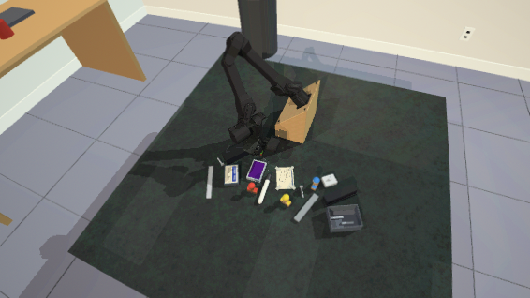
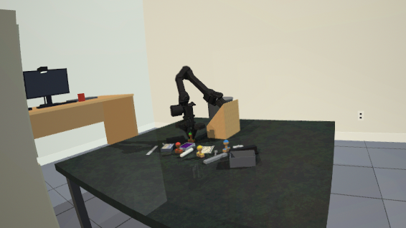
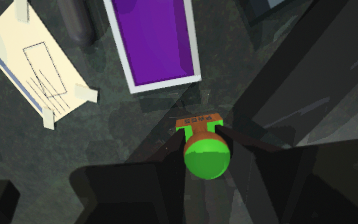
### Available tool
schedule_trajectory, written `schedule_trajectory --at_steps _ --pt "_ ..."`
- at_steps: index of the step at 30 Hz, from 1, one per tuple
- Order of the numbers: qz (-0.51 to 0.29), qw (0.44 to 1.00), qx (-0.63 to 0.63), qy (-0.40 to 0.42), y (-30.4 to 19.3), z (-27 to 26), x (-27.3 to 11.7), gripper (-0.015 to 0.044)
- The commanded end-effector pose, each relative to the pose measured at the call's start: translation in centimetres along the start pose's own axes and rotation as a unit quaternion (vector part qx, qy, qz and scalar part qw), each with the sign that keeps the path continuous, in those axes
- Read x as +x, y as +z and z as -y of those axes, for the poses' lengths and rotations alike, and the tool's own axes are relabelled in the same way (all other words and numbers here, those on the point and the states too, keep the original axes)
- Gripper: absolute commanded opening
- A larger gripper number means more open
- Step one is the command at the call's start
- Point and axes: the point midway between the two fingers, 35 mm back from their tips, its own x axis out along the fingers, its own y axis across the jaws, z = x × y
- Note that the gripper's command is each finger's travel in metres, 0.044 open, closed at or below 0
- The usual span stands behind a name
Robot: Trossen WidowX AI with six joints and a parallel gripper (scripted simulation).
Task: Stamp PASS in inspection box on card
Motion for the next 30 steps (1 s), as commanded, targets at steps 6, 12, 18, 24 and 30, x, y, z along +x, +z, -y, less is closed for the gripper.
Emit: schedule_trajectory --at_steps 6,12,18,24,30 --pt "0.002 1.000 0.002 0.001 0.2 0.0 -0.5 0.0000" --pt "0.002 1.000 0.002 0.002 0.2 -0.1 -0.7 0.0000" --pt "0.002 1.000 0.002 0.003 0.2 -0.1 -1.0 0.0000" --pt "0.002 1.000 0.002 0.003 0.3 -0.1 -1.3 0.0000" --pt "0.002 1.000 0.002 0.004 0.3 -0.2 -1.6 0.0000"
